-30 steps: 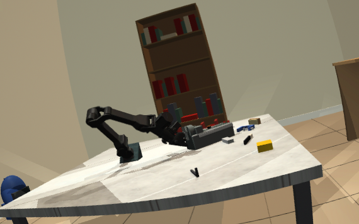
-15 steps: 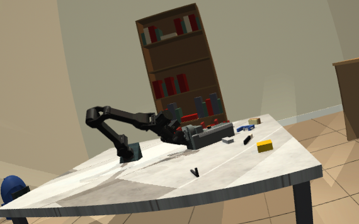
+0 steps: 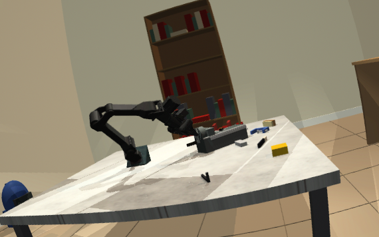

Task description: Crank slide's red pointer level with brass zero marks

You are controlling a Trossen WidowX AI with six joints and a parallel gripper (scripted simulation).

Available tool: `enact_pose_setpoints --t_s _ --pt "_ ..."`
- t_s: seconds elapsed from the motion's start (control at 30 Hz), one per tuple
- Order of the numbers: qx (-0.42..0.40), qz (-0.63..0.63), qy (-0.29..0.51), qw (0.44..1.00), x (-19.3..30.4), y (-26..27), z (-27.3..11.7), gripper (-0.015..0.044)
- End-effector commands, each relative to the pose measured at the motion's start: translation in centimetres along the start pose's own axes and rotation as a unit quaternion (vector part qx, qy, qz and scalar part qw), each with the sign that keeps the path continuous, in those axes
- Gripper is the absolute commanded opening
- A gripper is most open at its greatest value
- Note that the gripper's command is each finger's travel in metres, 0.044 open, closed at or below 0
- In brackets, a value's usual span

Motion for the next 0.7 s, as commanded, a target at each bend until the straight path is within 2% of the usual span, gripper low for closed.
enact_pose_setpoints --t_s 0.0,0.37,0.67 --pt "0.002 0.003 -0.007 1.000 -2.2 0.1 -1.8 0.0440" --pt "0.002 0.000 -0.006 1.000 -6.4 1.7 -7.1 0.0440" --pt "0.042 0.065 0.015 0.997 -8.6 2.5 -5.3 0.0440"
Point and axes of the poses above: the point midway between the two fingers, 35 mm back from their tips, its own z axis out along the fingers, its own y axis across the jaws, x = y × z, the point moved 3 cm from there along -z, back along the fingers, and after that the axes turned 14 degrees about z, right-handed, at the moved point
